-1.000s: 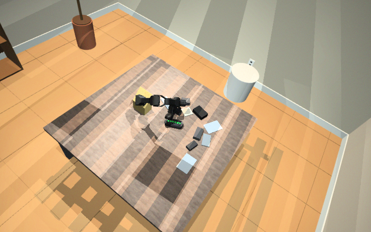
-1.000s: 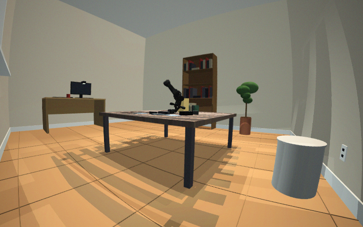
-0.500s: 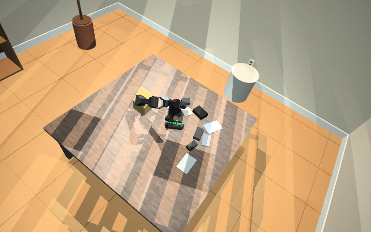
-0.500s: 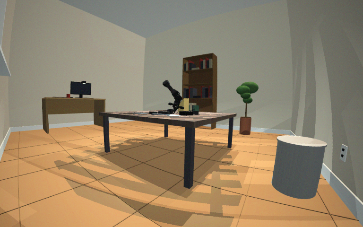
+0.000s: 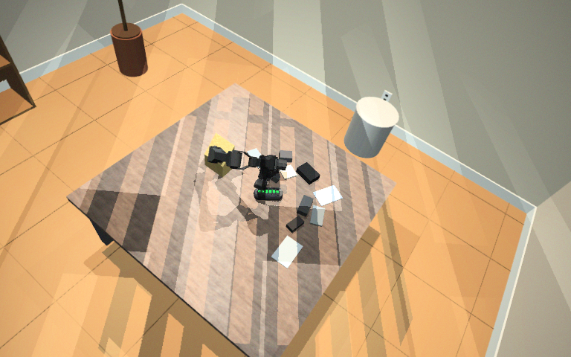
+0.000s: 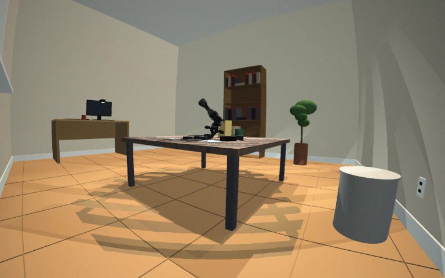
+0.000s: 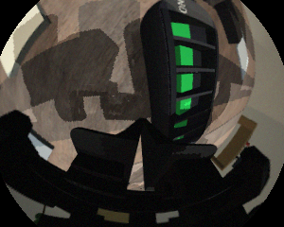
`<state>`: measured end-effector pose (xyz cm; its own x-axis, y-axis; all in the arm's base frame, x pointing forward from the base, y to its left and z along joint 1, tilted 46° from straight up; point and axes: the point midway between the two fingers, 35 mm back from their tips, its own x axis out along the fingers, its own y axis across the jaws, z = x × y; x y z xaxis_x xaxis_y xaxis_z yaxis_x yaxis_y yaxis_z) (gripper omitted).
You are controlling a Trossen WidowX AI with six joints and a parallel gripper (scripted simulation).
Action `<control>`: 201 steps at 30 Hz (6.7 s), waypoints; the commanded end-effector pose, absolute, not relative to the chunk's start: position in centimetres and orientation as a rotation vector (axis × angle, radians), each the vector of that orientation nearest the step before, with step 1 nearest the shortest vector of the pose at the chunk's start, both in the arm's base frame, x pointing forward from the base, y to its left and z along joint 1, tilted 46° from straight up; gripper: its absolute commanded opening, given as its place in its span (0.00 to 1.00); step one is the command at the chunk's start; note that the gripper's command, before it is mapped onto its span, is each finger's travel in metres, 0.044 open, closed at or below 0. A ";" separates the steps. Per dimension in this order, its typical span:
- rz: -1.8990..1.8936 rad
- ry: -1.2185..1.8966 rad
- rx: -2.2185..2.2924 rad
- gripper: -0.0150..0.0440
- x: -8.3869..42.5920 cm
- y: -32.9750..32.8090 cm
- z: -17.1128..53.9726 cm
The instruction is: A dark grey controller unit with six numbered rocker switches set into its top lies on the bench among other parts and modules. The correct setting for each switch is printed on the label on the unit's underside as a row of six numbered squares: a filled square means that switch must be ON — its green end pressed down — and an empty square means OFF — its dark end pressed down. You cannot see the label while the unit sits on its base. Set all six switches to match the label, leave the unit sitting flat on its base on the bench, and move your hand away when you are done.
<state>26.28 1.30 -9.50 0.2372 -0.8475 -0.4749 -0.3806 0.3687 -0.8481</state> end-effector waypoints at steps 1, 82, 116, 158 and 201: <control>-0.483 1.355 -1.220 0.25 27.0 0.8 -9.0; 0.239 1.782 -1.095 0.25 40.7 2.8 -5.2; 0.238 1.783 -1.098 0.25 40.5 1.4 -7.1; 0.239 1.783 -1.097 0.25 38.9 2.4 -8.4; 0.240 1.784 -1.097 0.25 37.4 3.5 -9.9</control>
<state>38.30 3.46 -9.27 -0.0806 -0.5689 -0.8184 -0.7587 0.5676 -0.3198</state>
